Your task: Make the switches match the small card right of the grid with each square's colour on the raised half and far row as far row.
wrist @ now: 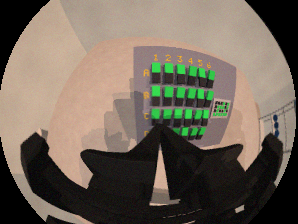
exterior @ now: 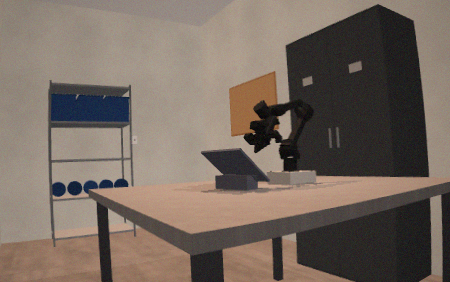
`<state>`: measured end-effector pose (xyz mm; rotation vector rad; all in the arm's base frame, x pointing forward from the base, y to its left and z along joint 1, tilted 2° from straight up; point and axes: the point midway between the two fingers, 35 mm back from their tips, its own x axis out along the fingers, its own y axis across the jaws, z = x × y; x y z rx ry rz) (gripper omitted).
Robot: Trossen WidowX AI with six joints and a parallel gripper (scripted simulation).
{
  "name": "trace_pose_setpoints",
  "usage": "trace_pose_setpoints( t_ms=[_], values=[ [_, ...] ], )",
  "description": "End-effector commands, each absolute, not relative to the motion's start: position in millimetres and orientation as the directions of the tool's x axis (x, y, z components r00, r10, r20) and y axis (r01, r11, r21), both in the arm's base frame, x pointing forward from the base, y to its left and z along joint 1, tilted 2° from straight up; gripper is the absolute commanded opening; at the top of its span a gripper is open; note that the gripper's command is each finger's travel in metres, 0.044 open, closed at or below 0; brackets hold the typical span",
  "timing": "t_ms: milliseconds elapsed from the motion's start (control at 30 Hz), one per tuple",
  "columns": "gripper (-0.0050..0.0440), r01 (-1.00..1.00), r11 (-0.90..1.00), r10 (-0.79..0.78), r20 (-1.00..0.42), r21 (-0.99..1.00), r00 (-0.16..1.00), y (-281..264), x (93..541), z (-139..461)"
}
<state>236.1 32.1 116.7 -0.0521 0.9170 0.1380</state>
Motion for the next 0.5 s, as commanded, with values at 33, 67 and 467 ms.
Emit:
trace_pose_setpoints(
  t_ms=[33,67,467],
  values=[
    [0.0,-0.138,0.99,0.093,-0.81,0.015,0.579,35,242,99],
    [0.0,-0.138,0.99,0.092,-0.813,0.015,0.575,36,246,93],
    [0.0,-0.138,0.99,0.092,-0.816,0.015,0.571,37,253,83]
  ],
)
